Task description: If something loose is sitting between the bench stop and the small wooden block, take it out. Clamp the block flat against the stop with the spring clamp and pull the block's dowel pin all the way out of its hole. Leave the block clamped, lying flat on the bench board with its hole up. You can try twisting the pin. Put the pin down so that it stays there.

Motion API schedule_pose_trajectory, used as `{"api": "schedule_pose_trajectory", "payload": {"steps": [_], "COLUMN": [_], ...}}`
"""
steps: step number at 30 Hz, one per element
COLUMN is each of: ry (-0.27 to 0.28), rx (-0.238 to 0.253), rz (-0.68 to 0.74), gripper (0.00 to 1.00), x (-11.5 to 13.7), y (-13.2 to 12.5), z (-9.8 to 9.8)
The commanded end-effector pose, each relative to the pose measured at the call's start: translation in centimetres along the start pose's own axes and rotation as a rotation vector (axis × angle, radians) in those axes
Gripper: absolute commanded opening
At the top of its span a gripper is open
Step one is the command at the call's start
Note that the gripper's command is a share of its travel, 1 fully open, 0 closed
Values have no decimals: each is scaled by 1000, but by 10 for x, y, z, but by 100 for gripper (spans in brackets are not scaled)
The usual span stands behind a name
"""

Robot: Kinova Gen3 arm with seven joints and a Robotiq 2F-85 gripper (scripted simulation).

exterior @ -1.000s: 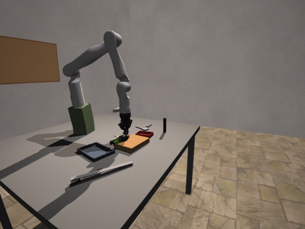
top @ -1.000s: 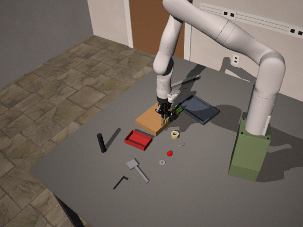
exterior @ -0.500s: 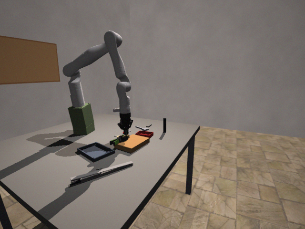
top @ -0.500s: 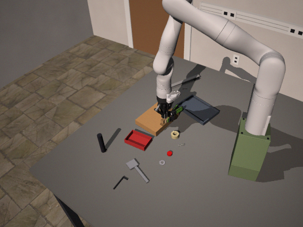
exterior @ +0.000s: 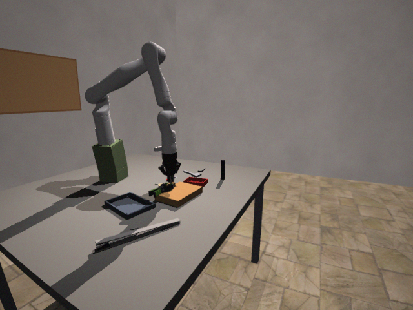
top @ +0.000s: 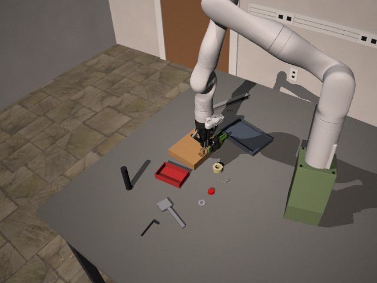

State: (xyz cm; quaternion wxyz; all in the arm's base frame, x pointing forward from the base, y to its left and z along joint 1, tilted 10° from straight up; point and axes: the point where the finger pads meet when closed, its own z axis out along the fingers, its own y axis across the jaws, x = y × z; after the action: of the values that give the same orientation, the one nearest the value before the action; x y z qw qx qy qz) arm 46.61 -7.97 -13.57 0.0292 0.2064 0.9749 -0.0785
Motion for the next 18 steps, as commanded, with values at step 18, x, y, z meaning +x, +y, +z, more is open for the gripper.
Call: {"api": "schedule_pose_trajectory", "payload": {"steps": [18], "ry": [-3], "rx": [-2], "rz": [189], "gripper": [10], "x": [-1], "y": [1], "z": [-2]}}
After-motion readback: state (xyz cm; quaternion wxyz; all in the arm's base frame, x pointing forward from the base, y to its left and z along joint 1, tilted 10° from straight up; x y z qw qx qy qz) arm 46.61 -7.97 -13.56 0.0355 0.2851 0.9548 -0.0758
